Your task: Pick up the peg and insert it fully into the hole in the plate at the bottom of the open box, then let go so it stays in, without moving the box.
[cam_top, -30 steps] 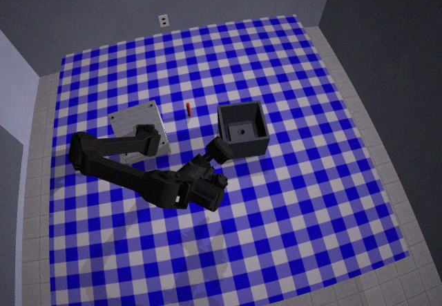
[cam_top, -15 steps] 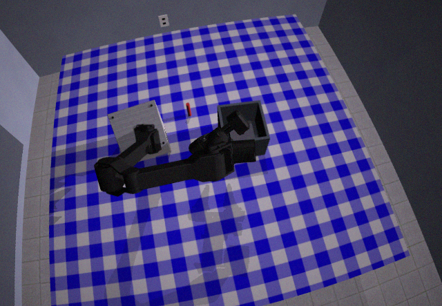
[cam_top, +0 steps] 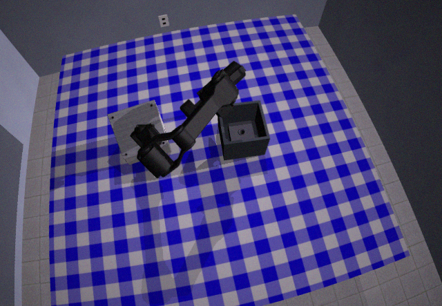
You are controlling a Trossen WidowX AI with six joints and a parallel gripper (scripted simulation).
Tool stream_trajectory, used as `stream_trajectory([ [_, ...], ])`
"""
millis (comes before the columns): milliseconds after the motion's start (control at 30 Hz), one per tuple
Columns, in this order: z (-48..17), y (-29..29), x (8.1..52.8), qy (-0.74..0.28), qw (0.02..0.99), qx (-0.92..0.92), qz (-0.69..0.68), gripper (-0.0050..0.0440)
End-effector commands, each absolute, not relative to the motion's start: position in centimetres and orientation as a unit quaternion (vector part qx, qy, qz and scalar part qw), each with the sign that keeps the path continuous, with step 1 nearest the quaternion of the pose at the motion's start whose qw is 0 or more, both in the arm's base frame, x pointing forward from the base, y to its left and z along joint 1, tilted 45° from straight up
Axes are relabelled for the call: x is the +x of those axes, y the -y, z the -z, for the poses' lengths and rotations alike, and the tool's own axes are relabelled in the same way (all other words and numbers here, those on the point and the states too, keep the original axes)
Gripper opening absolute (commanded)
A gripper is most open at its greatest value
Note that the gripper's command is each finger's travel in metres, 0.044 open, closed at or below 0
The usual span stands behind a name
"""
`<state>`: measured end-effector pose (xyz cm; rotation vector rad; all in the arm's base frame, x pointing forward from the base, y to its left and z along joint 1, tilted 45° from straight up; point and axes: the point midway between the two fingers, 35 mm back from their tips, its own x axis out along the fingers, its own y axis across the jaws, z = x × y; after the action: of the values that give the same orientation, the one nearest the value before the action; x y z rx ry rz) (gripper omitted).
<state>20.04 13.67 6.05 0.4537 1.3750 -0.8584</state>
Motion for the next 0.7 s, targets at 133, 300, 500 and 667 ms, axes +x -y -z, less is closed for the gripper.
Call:
stream_trajectory([
  [133, -0.1, -15.6, 15.8, -0.500, 0.731, 0.081, 0.458, 0.0440],
  [300, 1.9, -15.9, 14.1, -0.432, 0.772, 0.047, 0.463, 0.0440],
  [500, 1.9, -15.9, 14.1, -0.430, 0.774, 0.046, 0.463, 0.0440],
  [667, 3.9, -14.1, 14.7, -0.430, 0.774, 0.046, 0.463, 0.0440],
])
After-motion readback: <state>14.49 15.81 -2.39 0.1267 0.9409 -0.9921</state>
